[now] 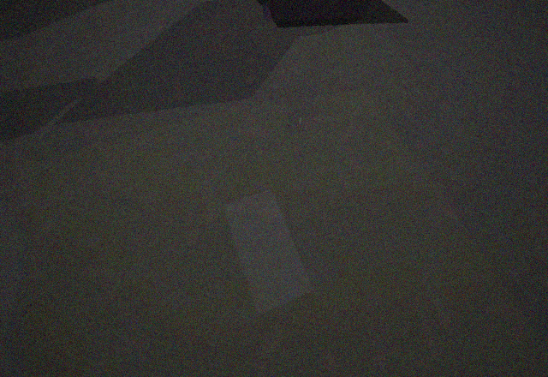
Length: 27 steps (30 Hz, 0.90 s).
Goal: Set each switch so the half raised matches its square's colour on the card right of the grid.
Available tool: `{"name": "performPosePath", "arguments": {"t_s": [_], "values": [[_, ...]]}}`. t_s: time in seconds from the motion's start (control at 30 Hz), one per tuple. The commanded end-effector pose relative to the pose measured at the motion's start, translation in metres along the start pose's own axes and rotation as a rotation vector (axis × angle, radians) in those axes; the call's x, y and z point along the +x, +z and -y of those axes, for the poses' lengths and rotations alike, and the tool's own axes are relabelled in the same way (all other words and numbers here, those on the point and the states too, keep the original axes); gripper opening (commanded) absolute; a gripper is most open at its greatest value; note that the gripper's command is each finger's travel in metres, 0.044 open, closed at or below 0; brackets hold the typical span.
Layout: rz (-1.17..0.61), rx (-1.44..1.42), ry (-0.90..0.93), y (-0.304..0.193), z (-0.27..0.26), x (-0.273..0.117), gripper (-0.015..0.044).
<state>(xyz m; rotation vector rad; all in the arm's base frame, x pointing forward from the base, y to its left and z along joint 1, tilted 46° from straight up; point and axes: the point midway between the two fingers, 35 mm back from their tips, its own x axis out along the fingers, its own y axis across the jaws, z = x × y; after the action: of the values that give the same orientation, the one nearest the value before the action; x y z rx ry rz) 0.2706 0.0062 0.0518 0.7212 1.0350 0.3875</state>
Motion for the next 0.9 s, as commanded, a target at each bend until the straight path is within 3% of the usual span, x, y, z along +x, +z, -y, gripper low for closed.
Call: {"name": "performPosePath", "arguments": {"t_s": [0.0, 0.27, 0.43, 0.87], "values": [[-0.009, 0.016, -0.005, -0.026, 0.037, -0.002, 0.0000], [-0.005, 0.016, -0.002, -0.039, 0.052, -0.001, 0.0000], [0.019, 0.016, 0.000, -0.040, 0.051, 0.032, 0.0000], [0.021, 0.016, 0.000, -0.040, 0.051, 0.033, 0.0000]]}}
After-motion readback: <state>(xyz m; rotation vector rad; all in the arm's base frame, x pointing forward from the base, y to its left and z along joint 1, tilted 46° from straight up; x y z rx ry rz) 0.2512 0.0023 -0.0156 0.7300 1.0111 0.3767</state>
